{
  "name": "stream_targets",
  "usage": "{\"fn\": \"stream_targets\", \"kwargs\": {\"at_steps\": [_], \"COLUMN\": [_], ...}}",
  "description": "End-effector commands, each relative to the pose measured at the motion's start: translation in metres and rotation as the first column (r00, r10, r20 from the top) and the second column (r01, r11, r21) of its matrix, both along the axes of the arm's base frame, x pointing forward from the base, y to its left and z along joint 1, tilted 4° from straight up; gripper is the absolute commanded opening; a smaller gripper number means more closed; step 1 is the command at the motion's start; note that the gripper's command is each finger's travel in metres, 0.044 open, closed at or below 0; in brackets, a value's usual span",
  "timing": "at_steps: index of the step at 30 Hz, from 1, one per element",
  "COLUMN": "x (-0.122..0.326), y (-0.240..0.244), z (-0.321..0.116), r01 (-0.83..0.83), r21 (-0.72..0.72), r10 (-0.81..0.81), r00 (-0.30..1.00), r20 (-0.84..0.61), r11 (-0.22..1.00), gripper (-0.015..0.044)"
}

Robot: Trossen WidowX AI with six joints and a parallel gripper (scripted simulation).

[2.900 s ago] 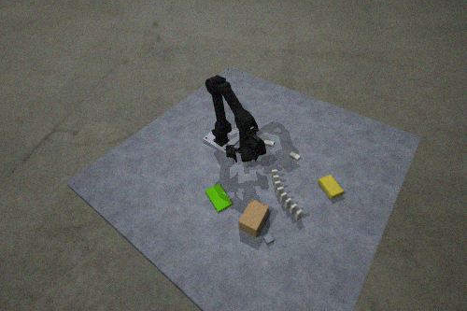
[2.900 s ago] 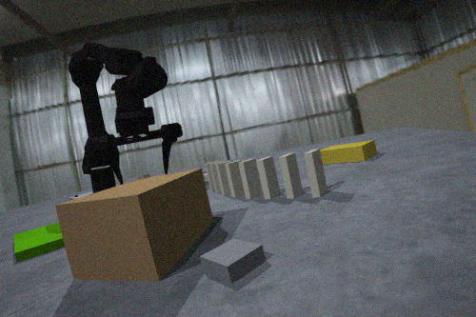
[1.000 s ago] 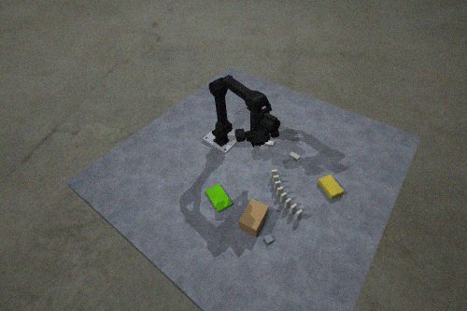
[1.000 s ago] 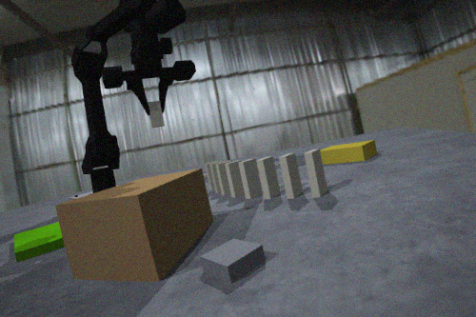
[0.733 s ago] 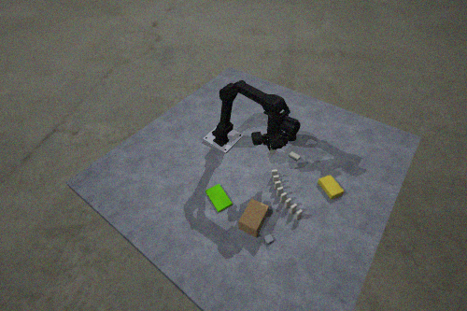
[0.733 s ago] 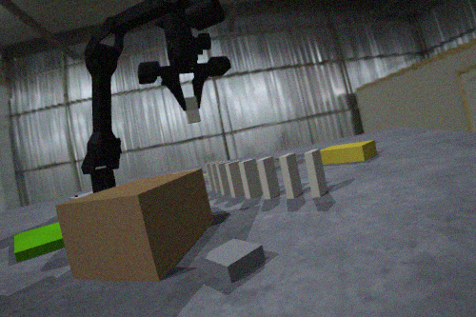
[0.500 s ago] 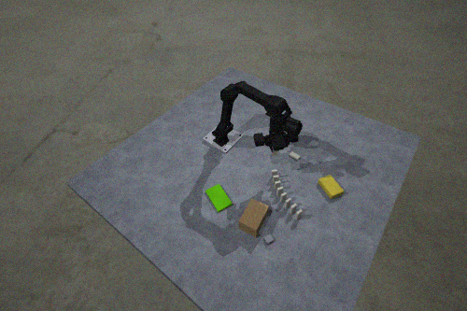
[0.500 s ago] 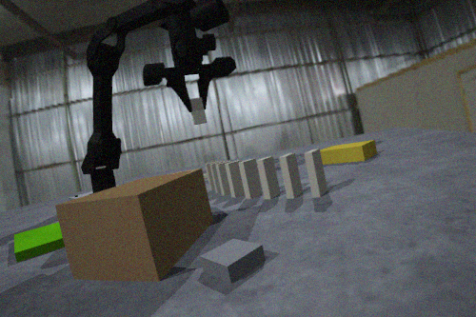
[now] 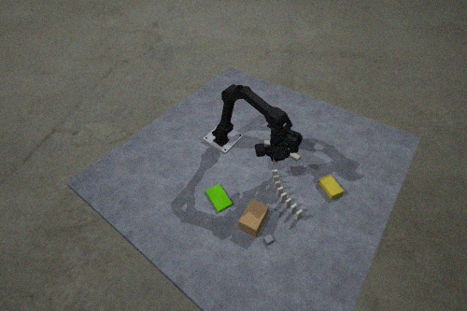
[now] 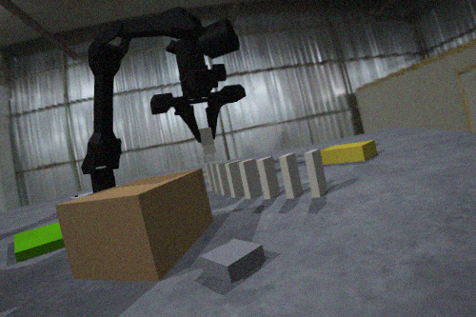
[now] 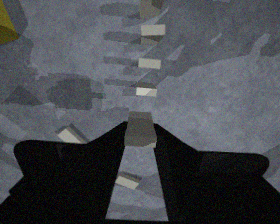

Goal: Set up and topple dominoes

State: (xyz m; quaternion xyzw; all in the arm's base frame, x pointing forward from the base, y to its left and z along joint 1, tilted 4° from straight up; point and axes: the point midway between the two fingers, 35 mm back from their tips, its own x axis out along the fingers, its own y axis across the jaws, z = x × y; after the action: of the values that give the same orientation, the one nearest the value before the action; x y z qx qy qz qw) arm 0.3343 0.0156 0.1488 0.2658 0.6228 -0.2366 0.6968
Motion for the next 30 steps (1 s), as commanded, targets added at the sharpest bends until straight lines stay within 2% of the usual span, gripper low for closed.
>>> {"fn": "stream_targets", "kwargs": {"at_steps": [1,12,24,30], "x": [0.001,-0.002,-0.002,-0.002], "y": [0.0,0.0,0.0,0.0], "z": [-0.019,-0.062,-0.063,-0.063], "r01": [0.004,0.004,0.004,0.004], "r21": [0.002,0.002,0.002,0.002], "r10": [-0.004,-0.004,-0.004,-0.004], "r00": [1.0,1.0,1.0,1.0], "r20": [-0.009,-0.01,-0.01,-0.01], "r11": [1.0,1.0,1.0,1.0], "gripper": [0.0107,0.0107,0.0107,0.0265]}}
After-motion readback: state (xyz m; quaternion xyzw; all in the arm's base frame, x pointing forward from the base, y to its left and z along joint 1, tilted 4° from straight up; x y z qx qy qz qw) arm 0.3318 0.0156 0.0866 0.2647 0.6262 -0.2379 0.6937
